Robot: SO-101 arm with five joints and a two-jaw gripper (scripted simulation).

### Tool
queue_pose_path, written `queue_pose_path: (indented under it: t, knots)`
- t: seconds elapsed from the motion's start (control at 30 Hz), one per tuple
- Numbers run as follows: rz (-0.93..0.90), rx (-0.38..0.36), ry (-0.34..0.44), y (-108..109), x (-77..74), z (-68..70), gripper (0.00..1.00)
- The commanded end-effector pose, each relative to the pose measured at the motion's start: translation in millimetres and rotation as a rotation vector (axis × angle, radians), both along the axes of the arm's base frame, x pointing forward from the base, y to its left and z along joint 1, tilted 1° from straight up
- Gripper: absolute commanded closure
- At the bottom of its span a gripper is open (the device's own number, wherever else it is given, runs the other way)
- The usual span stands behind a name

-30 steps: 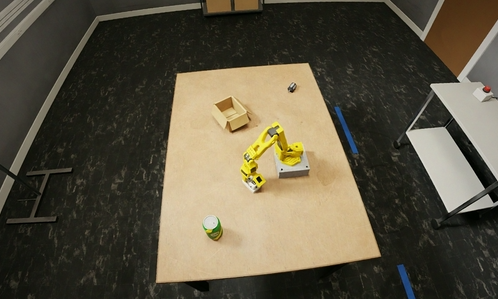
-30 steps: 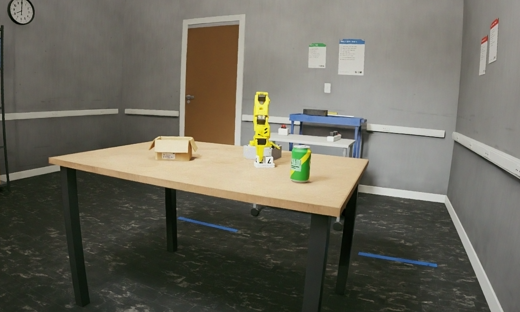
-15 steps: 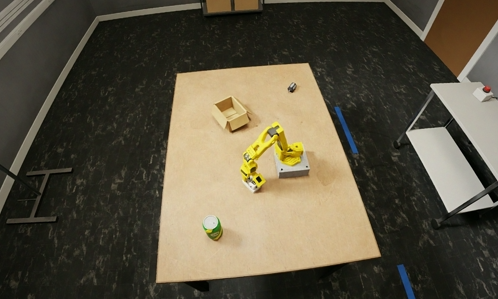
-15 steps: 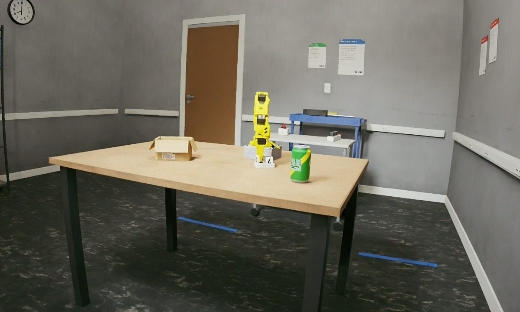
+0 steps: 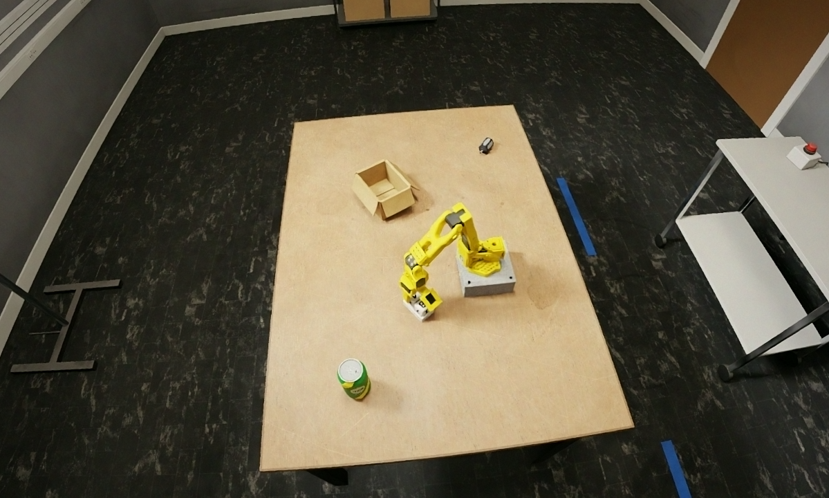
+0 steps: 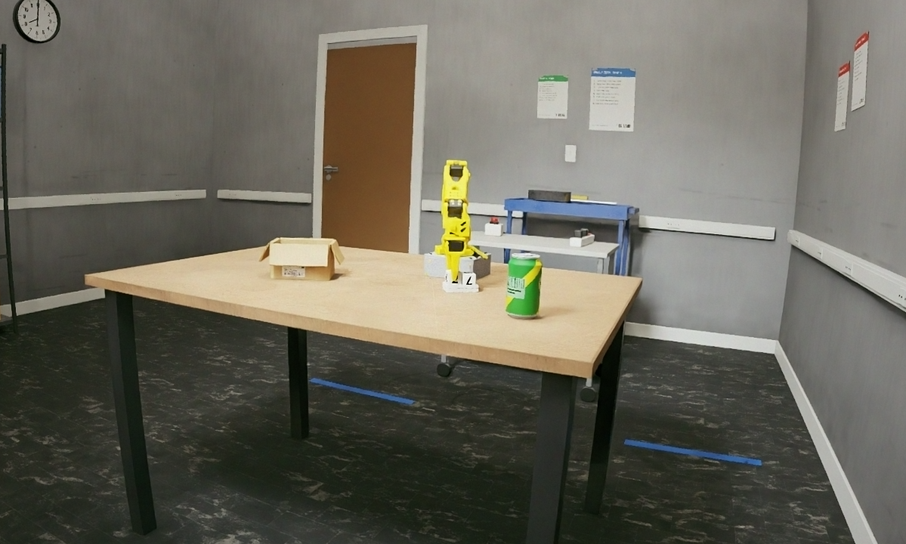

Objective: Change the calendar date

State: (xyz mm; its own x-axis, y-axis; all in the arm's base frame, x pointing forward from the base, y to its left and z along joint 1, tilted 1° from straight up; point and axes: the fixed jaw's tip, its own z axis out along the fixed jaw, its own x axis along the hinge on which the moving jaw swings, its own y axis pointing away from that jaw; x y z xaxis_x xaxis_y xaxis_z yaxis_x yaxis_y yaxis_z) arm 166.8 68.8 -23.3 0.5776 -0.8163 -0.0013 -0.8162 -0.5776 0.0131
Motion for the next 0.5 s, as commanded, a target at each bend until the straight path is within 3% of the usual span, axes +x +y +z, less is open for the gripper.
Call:
queue_pose_path:
  t: [0.0,0.47]
  knots:
    - [-0.005,0.009,-0.016,2.4,3.6,3.7,1.0]
    - [-0.005,0.009,-0.016,2.7,4.2,6.2,1.0]
